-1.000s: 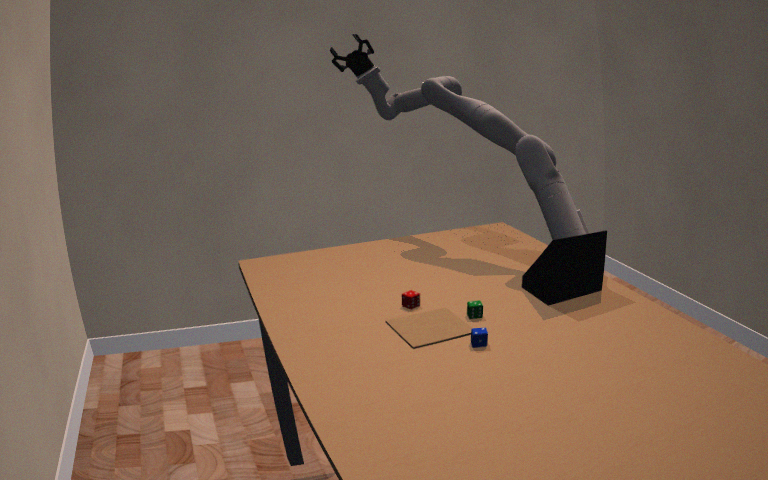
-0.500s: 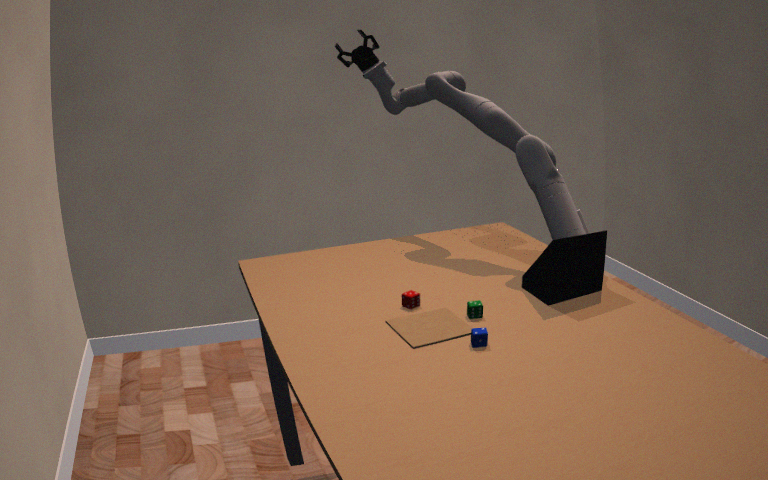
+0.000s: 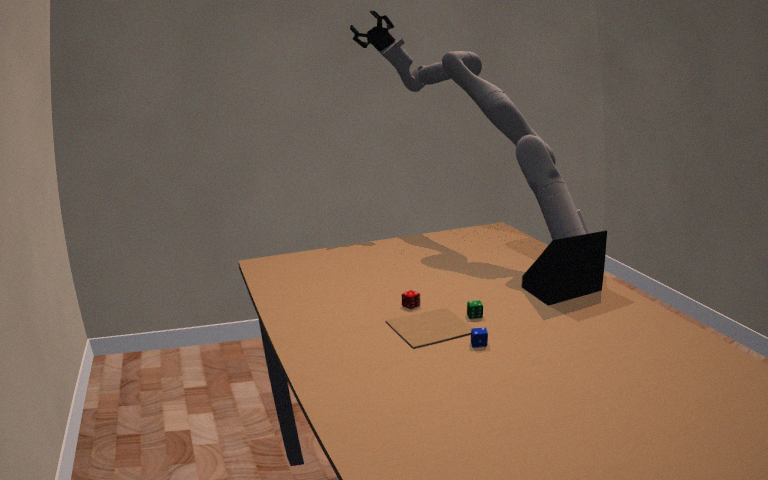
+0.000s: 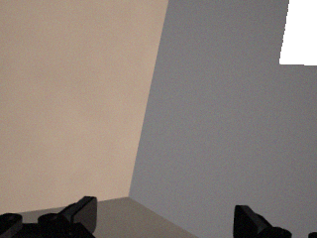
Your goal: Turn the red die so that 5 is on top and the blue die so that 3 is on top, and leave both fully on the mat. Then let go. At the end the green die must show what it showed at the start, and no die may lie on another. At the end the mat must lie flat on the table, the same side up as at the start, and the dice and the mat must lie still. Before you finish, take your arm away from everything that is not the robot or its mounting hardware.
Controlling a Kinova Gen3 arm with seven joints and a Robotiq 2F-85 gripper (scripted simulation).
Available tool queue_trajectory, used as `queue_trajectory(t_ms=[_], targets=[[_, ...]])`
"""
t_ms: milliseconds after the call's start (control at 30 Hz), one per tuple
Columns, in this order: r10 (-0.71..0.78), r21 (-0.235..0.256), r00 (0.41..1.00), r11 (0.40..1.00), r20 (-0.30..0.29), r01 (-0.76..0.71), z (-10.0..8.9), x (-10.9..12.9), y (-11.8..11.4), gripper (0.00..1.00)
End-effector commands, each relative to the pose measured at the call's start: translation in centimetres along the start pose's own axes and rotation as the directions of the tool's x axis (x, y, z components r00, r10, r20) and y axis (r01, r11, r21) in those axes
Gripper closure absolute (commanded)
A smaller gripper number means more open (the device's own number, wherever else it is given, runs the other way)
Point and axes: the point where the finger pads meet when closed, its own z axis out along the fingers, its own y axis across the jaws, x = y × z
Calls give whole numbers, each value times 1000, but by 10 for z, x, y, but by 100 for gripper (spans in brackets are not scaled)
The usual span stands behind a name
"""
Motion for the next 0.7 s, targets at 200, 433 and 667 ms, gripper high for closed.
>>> queue_trajectory(t_ms=[200, 433, 667], targets=[[56, 18, 997, 998, -44, -55, 35, 41, 61, 0], [138, 94, 986, 987, -94, -129, 70, 96, 87, 0], [206, 178, 969, 967, -137, -181, 100, 152, 95, 0]])
